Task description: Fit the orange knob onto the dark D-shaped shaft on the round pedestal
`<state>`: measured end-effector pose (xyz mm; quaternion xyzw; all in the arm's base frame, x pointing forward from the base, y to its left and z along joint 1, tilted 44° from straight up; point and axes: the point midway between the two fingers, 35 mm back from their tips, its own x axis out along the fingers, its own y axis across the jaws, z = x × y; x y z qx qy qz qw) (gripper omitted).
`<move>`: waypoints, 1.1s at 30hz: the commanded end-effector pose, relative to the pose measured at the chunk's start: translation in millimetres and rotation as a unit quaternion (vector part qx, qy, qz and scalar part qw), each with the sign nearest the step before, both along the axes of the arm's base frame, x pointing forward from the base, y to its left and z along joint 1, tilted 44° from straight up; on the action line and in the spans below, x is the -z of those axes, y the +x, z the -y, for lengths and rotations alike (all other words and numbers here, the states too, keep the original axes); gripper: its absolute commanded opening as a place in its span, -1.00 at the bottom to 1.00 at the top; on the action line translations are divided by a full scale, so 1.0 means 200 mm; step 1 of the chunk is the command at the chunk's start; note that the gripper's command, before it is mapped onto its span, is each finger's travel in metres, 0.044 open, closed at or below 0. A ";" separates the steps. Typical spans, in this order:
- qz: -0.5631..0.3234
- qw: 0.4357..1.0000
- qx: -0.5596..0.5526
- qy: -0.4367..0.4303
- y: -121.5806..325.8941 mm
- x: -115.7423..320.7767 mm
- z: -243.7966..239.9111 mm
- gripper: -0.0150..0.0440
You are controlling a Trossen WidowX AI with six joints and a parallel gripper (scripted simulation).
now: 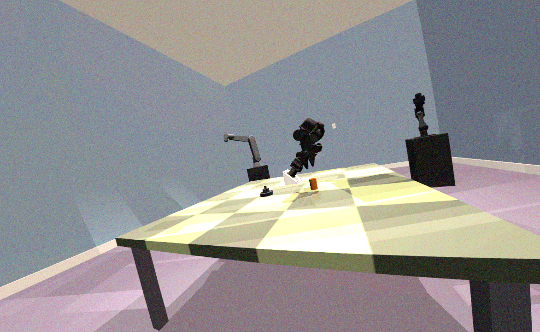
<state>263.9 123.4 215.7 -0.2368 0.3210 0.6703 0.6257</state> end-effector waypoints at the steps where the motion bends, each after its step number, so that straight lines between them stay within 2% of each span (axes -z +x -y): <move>1: -0.064 0.996 0.068 -0.007 0.00 0.00 0.00 1.00; 6: -0.224 0.945 0.236 -0.031 0.00 0.00 0.00 1.00; 13: -0.407 0.806 0.426 -0.059 0.00 0.00 0.00 1.00; 25: -0.412 0.801 0.430 -0.060 0.00 0.00 0.00 1.00; 33: -0.412 0.801 0.430 -0.059 -0.02 0.12 -0.12 1.00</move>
